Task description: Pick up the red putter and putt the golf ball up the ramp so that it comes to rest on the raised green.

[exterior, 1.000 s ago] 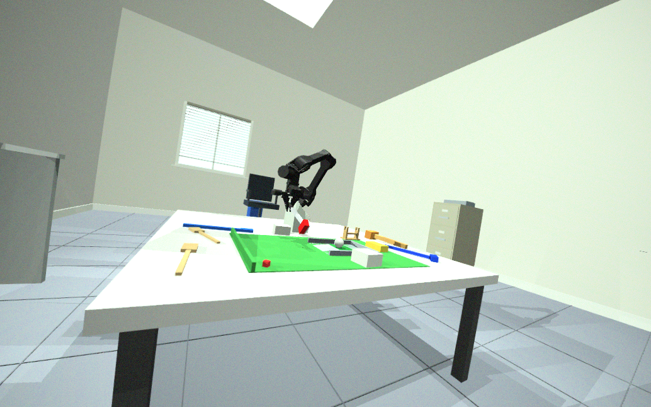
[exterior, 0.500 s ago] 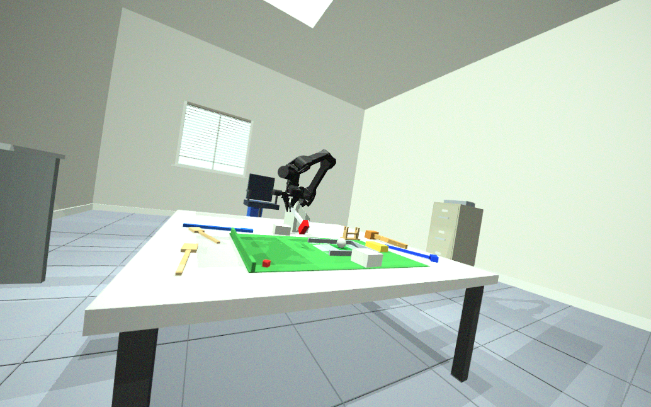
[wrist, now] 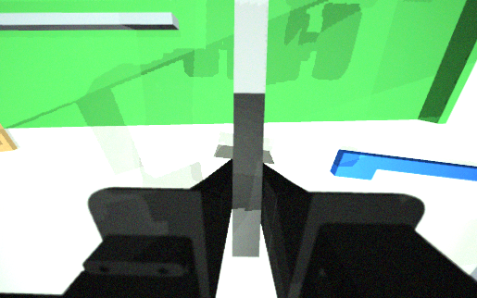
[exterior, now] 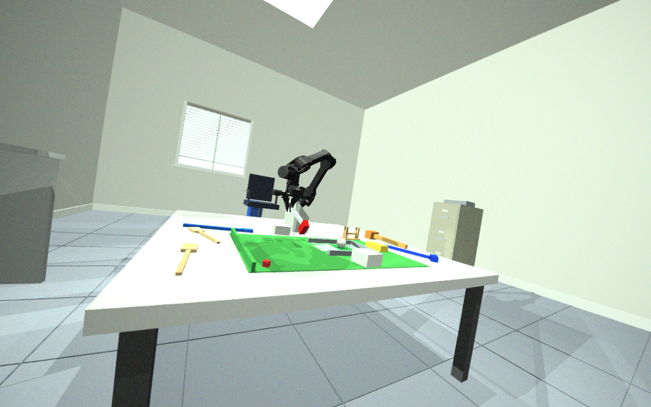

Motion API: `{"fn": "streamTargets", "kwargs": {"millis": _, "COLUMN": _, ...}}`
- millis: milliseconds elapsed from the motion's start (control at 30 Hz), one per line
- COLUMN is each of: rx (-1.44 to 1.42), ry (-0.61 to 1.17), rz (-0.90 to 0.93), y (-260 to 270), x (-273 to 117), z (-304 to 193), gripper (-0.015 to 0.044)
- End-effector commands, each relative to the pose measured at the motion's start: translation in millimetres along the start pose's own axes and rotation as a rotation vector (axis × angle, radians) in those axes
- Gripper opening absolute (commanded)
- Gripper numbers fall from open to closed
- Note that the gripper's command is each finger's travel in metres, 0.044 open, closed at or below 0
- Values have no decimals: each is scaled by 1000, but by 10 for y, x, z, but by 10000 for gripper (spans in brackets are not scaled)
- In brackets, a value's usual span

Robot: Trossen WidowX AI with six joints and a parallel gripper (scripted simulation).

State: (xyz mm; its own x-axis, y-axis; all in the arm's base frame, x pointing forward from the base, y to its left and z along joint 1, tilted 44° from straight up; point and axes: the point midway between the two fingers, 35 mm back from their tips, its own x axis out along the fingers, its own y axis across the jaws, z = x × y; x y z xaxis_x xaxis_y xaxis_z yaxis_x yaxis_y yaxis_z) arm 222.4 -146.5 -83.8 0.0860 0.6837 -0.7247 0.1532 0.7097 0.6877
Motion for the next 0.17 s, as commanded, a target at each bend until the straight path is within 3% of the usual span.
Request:
{"fn": "streamTargets", "kwargs": {"millis": 0, "rx": 2, "ry": -3, "rz": -1, "y": -5, "x": -2, "z": 1, "gripper": 0}}
{"fn": "streamTargets", "kwargs": {"millis": 133, "rx": 2, "ry": -3, "rz": -1, "y": -5, "x": -2, "z": 1, "gripper": 0}}
